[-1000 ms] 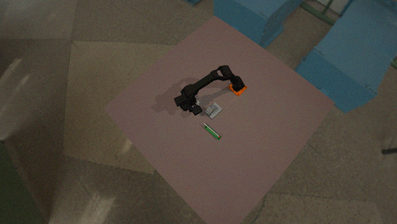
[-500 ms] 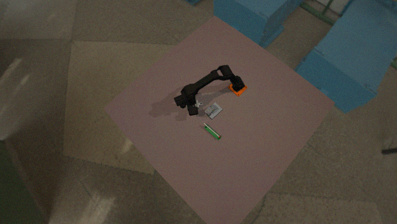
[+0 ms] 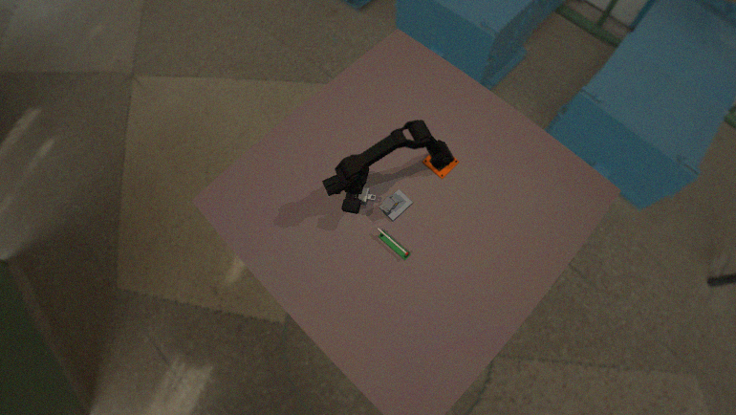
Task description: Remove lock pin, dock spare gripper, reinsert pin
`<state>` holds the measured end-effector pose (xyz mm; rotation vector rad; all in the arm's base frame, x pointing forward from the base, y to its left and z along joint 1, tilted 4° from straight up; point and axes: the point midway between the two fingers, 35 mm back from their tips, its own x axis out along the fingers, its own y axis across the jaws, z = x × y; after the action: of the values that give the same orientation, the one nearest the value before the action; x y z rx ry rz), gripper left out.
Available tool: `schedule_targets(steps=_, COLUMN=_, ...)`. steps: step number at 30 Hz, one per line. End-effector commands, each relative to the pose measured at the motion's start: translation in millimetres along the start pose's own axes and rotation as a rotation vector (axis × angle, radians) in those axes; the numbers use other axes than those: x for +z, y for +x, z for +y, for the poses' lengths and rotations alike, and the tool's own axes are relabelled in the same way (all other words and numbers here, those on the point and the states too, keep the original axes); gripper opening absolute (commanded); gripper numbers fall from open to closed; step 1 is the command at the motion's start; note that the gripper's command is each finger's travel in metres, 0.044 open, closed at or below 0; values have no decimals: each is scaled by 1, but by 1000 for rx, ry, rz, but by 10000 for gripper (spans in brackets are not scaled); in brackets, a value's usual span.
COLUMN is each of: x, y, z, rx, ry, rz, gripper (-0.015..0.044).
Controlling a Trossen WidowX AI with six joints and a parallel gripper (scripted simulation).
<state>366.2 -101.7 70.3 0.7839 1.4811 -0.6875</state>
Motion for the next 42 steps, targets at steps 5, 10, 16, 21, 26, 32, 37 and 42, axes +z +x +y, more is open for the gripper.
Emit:
schedule_targets(steps=5, x=0, y=-4, z=-1, rx=6, ry=182, rz=-9, gripper=0)
schedule_targets(steps=10, x=0, y=-4, z=-2, rx=7, ry=308, rz=-9, gripper=0)
schedule_targets(steps=16, x=0, y=-4, z=-2, rx=8, ry=459, rz=-9, gripper=0)
schedule_targets(steps=21, x=0, y=-4, z=-3, rx=8, ry=585, rz=-9, gripper=0)
schedule_targets(steps=26, x=0, y=-5, z=-4, rx=9, ry=711, rz=-9, gripper=0)
schedule_targets(steps=32, x=0, y=-5, z=-4, rx=10, ry=862, rz=-8, gripper=0)
schedule_targets(steps=37, x=1, y=-5, z=-5, rx=11, ry=988, rz=-8, gripper=0)
schedule_targets(steps=42, x=1, y=-5, z=-6, rx=12, ry=1114, rz=-8, gripper=0)
